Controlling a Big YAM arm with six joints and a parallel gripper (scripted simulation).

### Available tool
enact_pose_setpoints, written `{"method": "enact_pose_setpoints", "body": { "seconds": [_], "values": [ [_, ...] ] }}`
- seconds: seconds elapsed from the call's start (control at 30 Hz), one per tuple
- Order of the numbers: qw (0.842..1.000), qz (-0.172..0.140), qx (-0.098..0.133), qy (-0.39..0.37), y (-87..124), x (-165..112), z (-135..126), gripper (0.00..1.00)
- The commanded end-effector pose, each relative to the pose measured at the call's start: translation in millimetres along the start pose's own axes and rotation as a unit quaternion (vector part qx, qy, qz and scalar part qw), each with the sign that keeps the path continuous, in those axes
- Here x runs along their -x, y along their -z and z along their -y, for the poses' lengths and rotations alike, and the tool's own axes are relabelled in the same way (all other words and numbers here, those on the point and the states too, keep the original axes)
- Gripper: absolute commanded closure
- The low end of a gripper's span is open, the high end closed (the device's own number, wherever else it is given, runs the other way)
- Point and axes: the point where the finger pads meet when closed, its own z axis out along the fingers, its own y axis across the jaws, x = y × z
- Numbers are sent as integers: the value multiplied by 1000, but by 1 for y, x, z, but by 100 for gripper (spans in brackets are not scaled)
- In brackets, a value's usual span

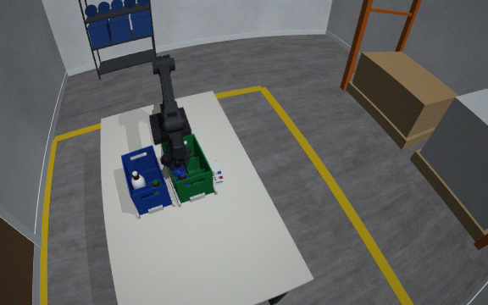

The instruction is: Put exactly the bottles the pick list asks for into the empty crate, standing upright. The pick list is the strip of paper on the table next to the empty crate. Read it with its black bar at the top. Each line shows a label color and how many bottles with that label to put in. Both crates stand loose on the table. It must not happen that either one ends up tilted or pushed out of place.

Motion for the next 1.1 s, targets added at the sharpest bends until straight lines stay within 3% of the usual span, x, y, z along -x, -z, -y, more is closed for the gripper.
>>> {"method": "enact_pose_setpoints", "body": {
  "seconds": [0.0, 0.17, 0.27, 0.3, 0.47, 0.57, 0.67, 1.07],
  "values": [
    [1000, 5, 4, 1, 17, -15, -4, 39],
    [1000, 12, 11, 1, 32, -32, -17, 39],
    [1000, 4, 4, 1, 29, -49, -18, 39],
    [1000, 13, 12, 1, 40, -49, -25, 39],
    [1000, 4, 4, 1, 36, -67, -25, 39],
    [1000, 12, 12, 1, 50, -75, -35, 39],
    [1000, 6, 6, 1, 48, -91, -37, 39],
    [999, 19, 26, 1, 83, -127, -65, 39]
  ]
}}
